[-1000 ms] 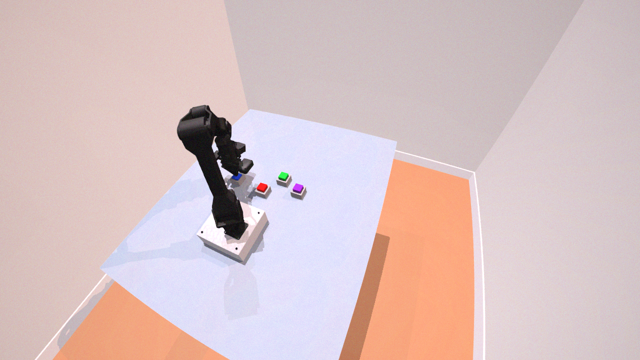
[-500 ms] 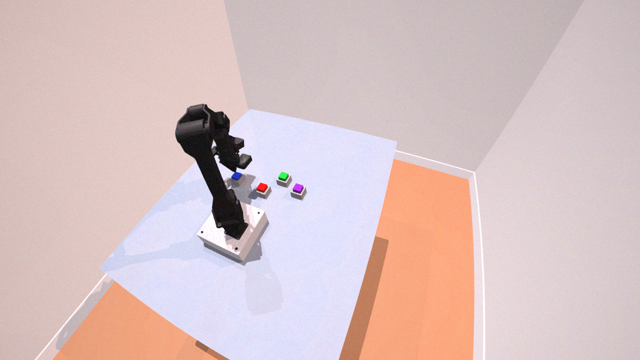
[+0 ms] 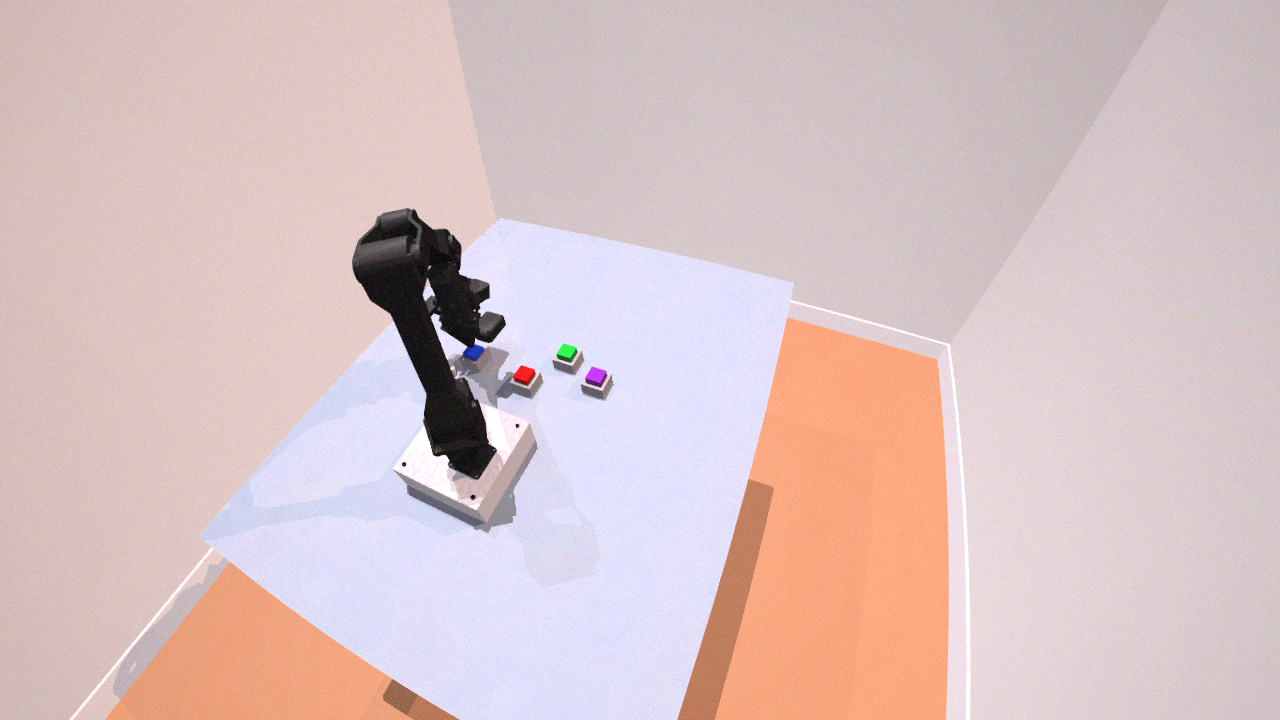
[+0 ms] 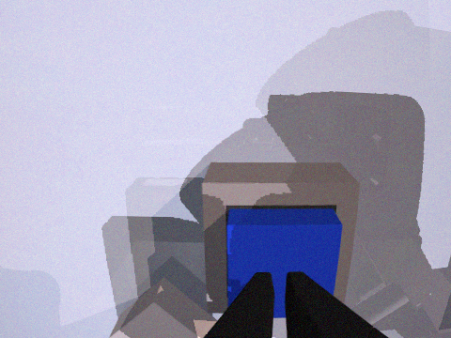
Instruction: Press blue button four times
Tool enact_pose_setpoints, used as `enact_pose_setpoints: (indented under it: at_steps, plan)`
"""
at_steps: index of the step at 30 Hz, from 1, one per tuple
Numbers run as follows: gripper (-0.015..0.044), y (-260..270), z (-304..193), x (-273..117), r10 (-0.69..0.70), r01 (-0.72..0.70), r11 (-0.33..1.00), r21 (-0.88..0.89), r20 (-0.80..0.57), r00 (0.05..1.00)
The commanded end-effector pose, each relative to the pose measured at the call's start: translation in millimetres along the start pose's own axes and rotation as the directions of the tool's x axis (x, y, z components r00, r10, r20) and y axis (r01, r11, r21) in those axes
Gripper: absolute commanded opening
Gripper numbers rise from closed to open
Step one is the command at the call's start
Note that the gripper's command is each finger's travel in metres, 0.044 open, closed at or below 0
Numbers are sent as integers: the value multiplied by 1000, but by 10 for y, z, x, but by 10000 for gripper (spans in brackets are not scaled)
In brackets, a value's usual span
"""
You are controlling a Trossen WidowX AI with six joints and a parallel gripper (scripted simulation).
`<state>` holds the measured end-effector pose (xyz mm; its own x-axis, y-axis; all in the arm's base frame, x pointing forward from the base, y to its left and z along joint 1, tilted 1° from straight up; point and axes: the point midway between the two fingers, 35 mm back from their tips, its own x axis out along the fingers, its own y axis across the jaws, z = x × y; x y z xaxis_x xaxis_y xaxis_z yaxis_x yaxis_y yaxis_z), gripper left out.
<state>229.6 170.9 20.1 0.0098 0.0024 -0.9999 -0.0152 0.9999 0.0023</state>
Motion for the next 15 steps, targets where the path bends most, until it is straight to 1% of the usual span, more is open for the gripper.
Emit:
enact_pose_setpoints:
  at_steps: [1,6,15]
  plan:
    - [20,-18,-14,83,-7,7,1000,5,-3,1000]
    - [20,-20,-18,153,-7,7,1000,5,-4,1000]
    - [20,-21,-18,156,-7,7,1000,5,-4,1000]
